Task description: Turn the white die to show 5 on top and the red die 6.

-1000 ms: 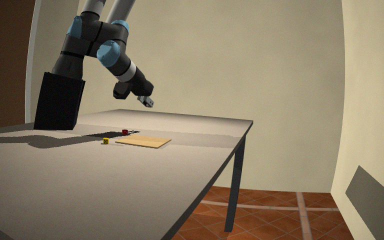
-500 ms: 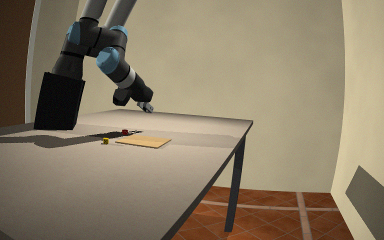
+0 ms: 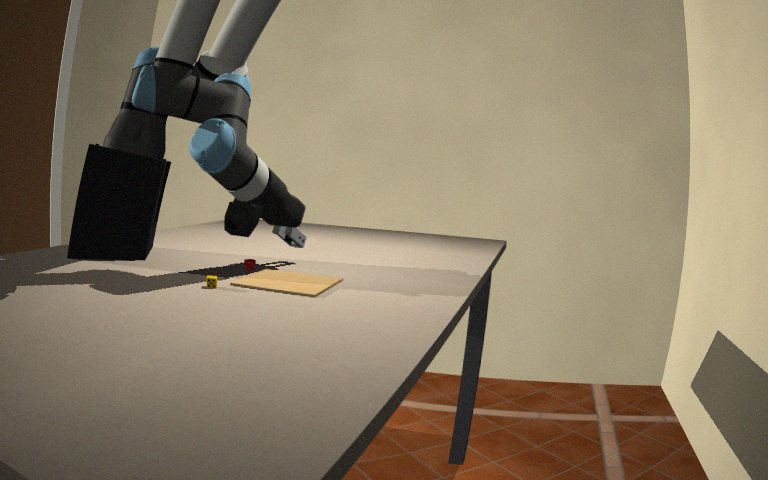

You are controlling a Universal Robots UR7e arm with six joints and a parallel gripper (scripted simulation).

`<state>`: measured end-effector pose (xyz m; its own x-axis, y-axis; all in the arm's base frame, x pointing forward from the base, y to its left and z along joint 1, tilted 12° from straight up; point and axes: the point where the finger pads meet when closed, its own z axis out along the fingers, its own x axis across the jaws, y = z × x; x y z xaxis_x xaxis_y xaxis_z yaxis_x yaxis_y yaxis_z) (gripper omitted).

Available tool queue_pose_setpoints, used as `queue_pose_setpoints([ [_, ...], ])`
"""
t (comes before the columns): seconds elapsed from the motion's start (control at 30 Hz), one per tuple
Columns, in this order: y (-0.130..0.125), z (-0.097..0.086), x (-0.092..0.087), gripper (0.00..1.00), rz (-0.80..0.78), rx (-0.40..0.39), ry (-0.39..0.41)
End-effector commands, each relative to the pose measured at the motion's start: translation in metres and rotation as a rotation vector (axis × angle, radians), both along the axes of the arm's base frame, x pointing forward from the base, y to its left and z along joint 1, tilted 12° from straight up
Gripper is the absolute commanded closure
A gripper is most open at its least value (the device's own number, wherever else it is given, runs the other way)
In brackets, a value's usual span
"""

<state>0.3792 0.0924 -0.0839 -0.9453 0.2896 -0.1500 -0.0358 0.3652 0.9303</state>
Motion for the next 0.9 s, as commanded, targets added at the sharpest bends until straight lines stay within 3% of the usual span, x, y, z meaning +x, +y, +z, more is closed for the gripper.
queue_pose_setpoints([
  [0.0, 0.0011, -0.012, 0.0023, 0.66, 0.0, 0.0, -0.001],
  [0.87, 0.0014, -0.0148, 0.0028, 0.66, 0.0, 0.0, -0.001],
])
